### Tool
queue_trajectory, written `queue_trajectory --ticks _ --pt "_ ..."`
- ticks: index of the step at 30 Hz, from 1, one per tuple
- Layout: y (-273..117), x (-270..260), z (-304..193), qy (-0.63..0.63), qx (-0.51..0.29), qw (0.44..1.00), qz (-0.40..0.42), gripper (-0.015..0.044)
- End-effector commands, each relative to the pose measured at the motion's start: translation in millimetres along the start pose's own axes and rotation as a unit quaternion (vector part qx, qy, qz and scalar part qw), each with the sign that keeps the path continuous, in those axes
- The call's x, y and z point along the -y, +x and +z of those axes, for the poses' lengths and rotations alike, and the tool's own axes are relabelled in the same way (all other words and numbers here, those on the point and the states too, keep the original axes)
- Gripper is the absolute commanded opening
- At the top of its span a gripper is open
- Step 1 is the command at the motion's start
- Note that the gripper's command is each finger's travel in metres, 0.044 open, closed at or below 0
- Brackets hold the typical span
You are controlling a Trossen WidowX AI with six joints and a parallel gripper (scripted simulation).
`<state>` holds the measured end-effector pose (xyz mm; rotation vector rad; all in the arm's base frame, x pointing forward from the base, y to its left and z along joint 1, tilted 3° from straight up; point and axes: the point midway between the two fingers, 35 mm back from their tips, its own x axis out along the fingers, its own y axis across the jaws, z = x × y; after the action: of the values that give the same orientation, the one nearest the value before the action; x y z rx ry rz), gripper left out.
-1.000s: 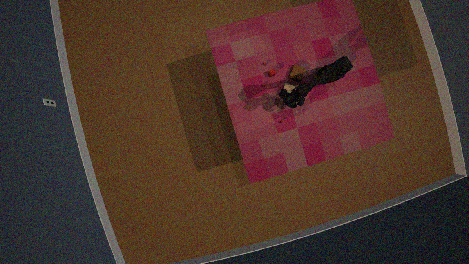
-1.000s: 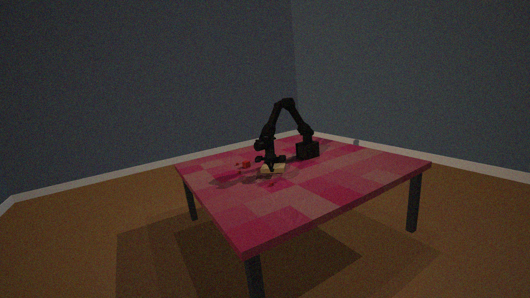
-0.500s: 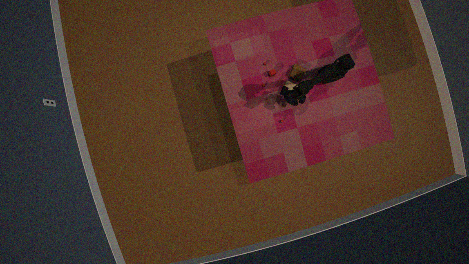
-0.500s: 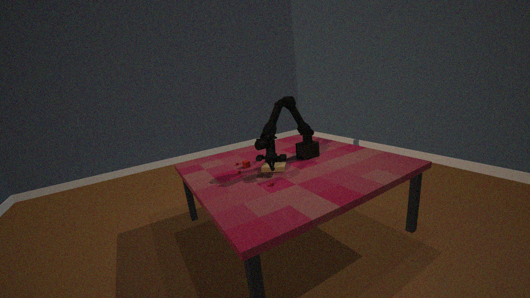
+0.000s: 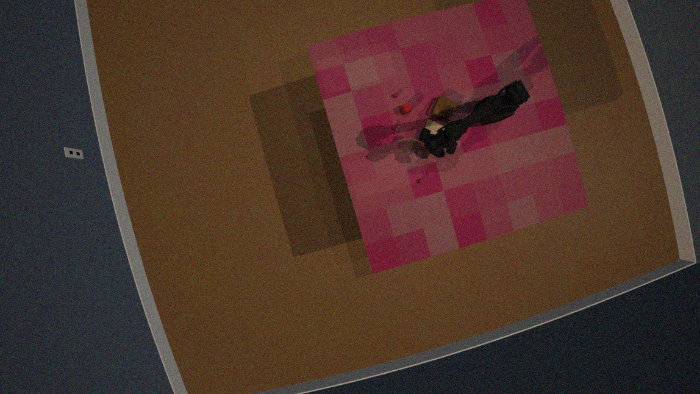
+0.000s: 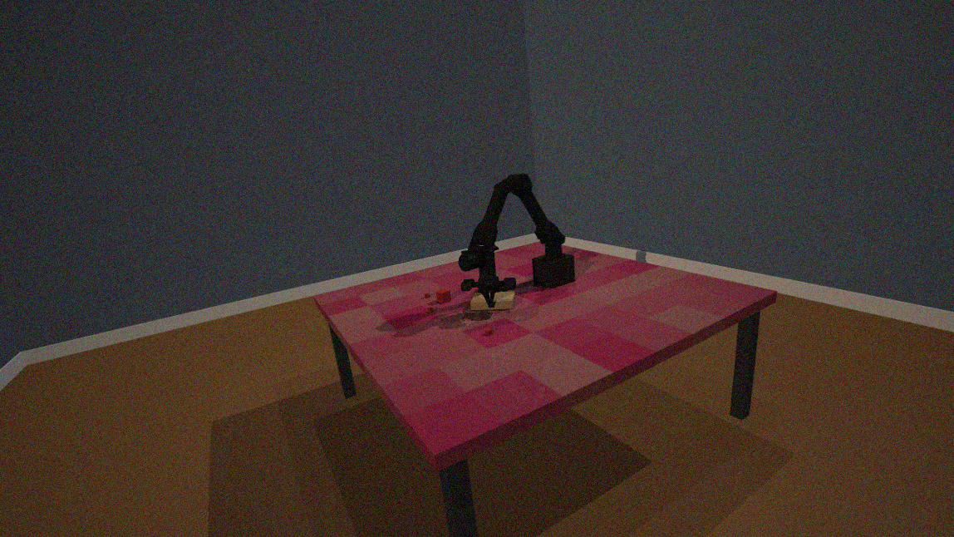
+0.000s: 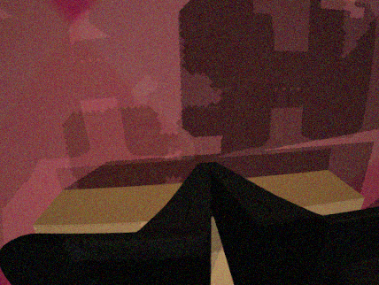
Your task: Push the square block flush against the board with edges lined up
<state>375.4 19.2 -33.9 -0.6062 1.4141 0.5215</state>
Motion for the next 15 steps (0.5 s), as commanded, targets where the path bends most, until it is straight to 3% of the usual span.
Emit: queue_trajectory --ticks 1,15 --pt "6 -2 3 0.002 -0.009 1.0 0.005 0.0" --pt "6 0 26 0.002 -0.008 1.0 0.005 0.0"
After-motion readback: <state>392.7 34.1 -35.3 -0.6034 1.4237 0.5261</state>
